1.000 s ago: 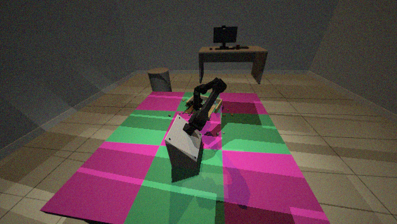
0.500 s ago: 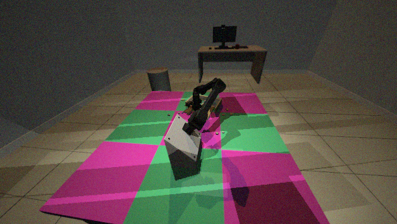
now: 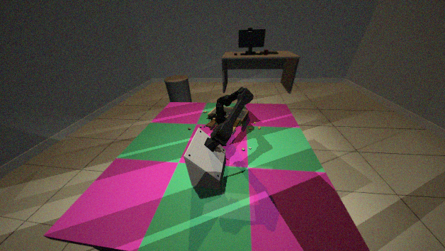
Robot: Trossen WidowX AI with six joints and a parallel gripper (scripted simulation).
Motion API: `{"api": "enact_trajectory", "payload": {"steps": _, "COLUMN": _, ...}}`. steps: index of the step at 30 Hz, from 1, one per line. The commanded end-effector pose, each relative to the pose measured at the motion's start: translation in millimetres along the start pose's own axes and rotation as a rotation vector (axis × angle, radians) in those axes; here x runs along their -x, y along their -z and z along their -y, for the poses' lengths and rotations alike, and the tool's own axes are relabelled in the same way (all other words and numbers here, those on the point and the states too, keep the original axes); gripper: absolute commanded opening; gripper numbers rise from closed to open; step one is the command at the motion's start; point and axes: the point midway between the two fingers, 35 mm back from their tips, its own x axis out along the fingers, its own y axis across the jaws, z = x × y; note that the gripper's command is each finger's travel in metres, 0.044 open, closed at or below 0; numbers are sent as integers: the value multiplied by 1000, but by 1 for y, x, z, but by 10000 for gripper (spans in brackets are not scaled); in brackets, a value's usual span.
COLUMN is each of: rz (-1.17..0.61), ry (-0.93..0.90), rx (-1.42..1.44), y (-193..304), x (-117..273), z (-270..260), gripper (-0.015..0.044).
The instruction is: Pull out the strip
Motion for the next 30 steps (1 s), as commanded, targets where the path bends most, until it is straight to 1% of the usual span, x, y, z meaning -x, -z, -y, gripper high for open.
{"api": "enact_trajectory", "payload": {"steps": 1, "rz": 1, "ry": 3, "rx": 4, "y": 0, "x": -1, "z": 0, "gripper": 0}}
{"api": "enact_trajectory", "payload": {"steps": 30, "rz": 1, "ry": 3, "rx": 4, "y": -1, "x": -4, "z": 0, "gripper": 0}}
